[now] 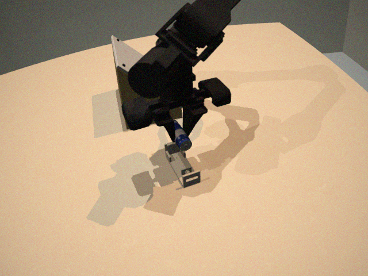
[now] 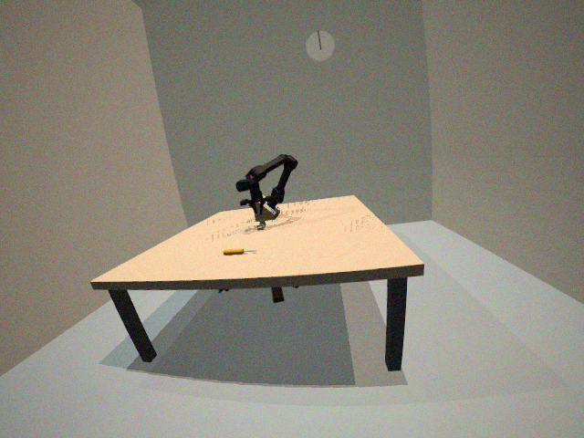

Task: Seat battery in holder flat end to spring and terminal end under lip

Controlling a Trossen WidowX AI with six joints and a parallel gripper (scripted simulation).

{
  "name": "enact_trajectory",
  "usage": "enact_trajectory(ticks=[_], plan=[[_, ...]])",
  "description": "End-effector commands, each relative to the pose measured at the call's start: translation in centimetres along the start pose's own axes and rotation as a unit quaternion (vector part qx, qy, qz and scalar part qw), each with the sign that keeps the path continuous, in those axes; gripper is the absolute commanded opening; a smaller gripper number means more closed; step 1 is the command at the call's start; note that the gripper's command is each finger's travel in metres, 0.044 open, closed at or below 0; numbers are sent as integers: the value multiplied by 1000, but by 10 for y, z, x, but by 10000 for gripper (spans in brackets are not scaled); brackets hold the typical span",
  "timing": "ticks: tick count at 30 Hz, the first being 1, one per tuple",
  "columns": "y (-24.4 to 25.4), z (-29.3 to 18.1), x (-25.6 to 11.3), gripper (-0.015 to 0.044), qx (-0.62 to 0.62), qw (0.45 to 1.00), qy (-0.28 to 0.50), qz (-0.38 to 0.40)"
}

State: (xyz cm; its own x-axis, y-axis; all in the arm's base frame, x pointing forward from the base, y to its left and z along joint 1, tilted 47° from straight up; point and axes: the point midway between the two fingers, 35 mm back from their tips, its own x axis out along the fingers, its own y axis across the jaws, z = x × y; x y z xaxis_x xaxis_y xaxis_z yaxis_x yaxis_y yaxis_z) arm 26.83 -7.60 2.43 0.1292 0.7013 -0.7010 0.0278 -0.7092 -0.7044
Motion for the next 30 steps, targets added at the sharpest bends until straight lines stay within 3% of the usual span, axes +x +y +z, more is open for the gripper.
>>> enact_trajectory(ticks=[1, 12, 30], plan=[[-1, 0, 2, 83, 9, 1000, -5, -1], [-2, 7, 39, 83, 0, 992, -123, -5], [-2, 3, 47, 83, -1, 984, -177, -9]])
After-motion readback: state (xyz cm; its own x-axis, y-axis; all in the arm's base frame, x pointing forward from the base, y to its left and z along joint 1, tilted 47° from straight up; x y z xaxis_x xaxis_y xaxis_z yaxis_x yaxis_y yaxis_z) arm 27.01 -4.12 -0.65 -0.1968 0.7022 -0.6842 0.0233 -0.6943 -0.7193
